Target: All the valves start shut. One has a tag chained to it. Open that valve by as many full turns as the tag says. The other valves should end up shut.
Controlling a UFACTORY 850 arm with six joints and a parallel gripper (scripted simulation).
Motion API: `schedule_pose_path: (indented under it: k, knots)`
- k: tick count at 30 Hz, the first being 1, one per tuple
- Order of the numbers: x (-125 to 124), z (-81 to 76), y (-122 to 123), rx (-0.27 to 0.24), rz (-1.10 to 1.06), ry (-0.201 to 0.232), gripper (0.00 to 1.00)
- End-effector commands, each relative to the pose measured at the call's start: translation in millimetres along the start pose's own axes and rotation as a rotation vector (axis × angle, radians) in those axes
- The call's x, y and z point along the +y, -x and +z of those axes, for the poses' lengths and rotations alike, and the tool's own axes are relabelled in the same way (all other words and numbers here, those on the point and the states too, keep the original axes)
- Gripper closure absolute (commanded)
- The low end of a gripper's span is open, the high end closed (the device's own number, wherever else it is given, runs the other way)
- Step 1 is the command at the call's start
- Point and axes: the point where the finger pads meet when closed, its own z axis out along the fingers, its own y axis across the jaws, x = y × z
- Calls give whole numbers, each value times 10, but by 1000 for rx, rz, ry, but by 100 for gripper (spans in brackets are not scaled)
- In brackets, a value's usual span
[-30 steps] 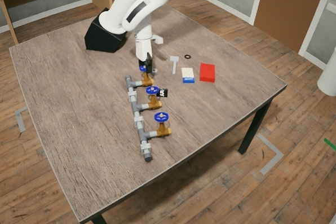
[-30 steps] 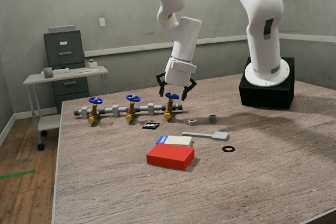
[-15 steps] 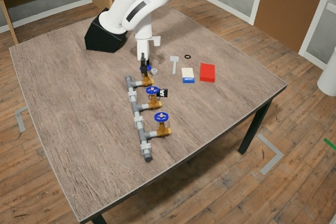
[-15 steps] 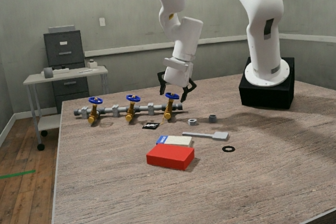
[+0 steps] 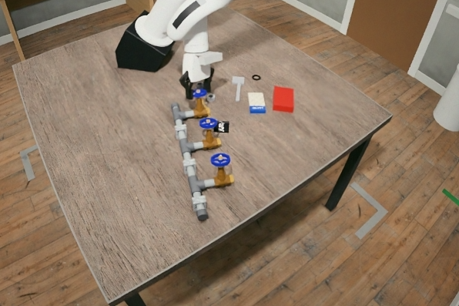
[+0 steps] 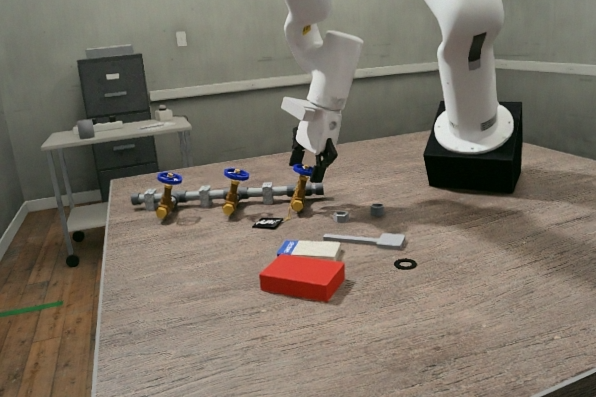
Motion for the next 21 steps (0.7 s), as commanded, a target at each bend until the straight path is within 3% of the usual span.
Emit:
schedule_pose_path:
  k: [1,8,9,21]
  knots:
    - [2,-1,-5,-12,279,-9,0]
    - [2,-1,-5,-10,501,-1,0]
    - [2,-1,-5,-10,632,2,0]
    - [2,-1,-4,-9,1143,12,0]
